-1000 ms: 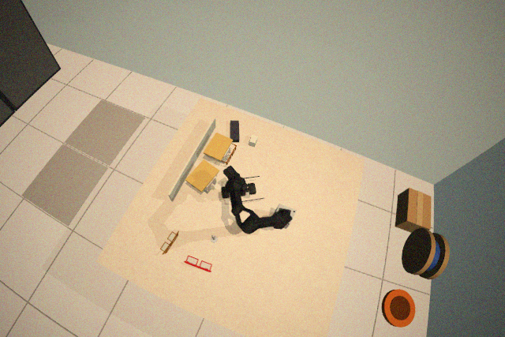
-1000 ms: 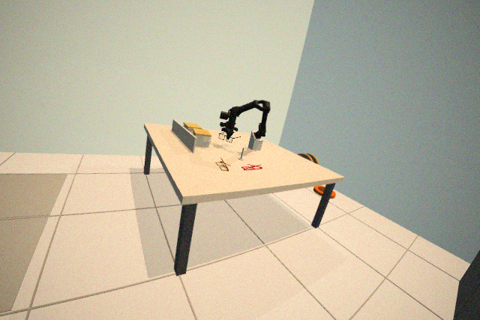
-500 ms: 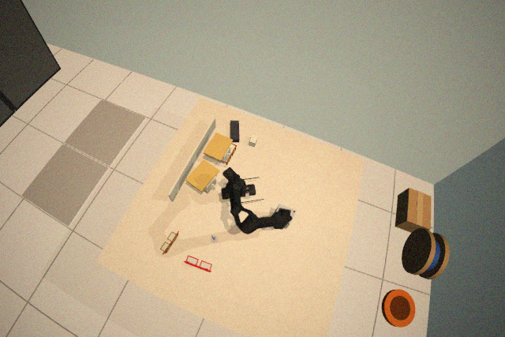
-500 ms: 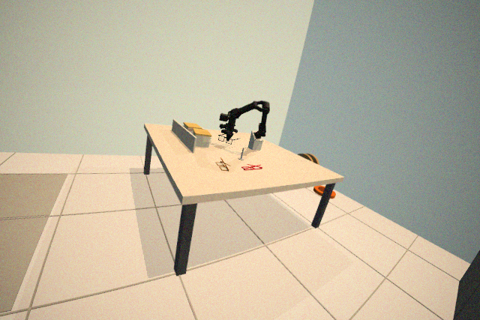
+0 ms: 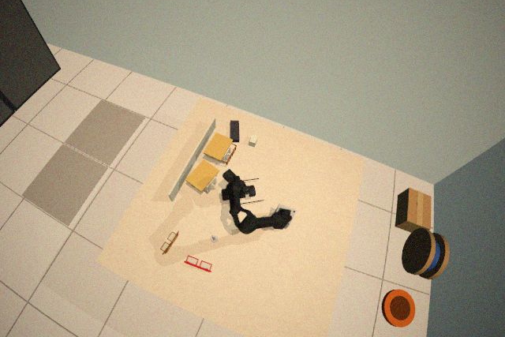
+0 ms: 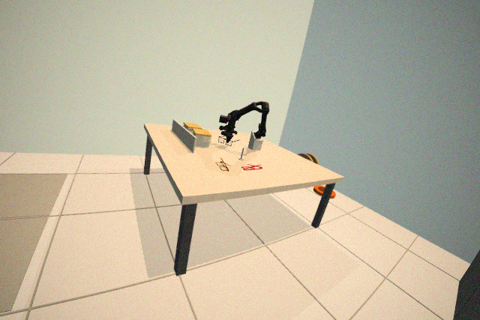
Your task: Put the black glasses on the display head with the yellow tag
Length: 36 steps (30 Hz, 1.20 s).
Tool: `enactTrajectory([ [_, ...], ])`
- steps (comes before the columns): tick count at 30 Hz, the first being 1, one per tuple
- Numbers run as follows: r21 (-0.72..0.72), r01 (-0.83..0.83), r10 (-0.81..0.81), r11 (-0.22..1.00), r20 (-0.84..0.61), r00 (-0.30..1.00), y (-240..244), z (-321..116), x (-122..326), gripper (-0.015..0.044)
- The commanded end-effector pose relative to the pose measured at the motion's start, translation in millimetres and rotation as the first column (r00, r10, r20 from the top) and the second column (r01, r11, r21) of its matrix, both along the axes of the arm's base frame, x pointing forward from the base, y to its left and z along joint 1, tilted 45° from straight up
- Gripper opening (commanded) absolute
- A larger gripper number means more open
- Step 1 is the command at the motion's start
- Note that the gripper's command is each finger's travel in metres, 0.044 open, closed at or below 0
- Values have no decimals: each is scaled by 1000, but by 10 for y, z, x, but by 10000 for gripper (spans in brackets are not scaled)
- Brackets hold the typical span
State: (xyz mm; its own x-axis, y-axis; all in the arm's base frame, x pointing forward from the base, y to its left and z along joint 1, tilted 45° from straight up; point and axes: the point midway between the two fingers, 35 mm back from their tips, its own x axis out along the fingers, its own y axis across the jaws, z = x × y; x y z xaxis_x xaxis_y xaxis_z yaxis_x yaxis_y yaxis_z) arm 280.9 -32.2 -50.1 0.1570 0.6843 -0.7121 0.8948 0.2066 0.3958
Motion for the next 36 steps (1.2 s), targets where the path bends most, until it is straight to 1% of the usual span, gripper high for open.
enactTrajectory([
  [1,6,2,-2,1000,-5,1000,42,-33,-6,0],
  [16,10,1,-1,1000,-5,1000,147,-116,-7,0],
  [20,4,-1,1,1000,0,1000,118,-95,2,105],
  [36,6,0,0,1000,-2,1000,87,-91,-48,107],
])
